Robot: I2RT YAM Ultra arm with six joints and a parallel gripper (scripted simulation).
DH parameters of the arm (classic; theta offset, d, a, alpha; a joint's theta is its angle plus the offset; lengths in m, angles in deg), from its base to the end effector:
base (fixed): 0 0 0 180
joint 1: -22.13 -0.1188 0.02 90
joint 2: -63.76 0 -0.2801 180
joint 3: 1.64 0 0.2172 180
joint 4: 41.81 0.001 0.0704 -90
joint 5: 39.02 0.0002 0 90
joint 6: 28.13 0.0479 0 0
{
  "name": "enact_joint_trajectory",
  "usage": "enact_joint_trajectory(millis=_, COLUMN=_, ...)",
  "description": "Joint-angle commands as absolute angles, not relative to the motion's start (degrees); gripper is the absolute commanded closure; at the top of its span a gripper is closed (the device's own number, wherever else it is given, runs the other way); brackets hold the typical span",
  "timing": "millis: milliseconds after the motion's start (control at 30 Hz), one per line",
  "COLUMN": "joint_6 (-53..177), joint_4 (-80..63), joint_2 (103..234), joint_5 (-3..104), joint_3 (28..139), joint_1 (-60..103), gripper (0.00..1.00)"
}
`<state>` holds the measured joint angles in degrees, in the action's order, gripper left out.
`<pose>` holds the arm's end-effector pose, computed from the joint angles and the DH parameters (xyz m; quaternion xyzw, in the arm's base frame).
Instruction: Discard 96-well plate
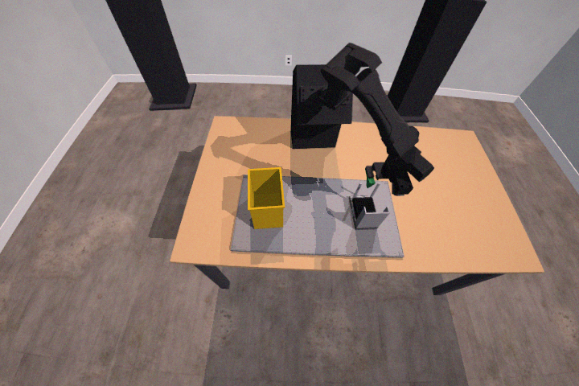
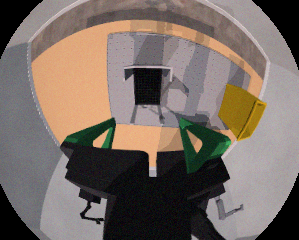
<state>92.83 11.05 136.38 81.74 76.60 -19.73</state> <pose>0.1856 0.1347 0.3253 0.0110 0.9030 0.0099 0.4295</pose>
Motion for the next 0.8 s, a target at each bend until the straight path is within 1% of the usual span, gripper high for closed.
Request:
enact_joint_trajectory(millis=0, joint_6=93.1, joint_4=10.2, joint_2=135.8, joint_5=82.4, joint_3=78.1, joint_1=-20.6, gripper=0.00)
enact_joint_trajectory(millis=567, joint_6=93.1, joint_4=10.2, joint_2=135.8, joint_5=82.4, joint_3=78.1, joint_1=-20.6, gripper=0.00)
enact_joint_trajectory(millis=667, joint_6=92.2, joint_4=9.1, joint_2=137.5, joint_5=81.8, joint_3=75.4, joint_1=-19.0, gripper=0.00)
enact_joint_trajectory(millis=767, joint_6=91.7, joint_4=8.0, joint_2=138.1, joint_5=81.0, joint_3=75.0, joint_1=-18.4, gripper=0.00)
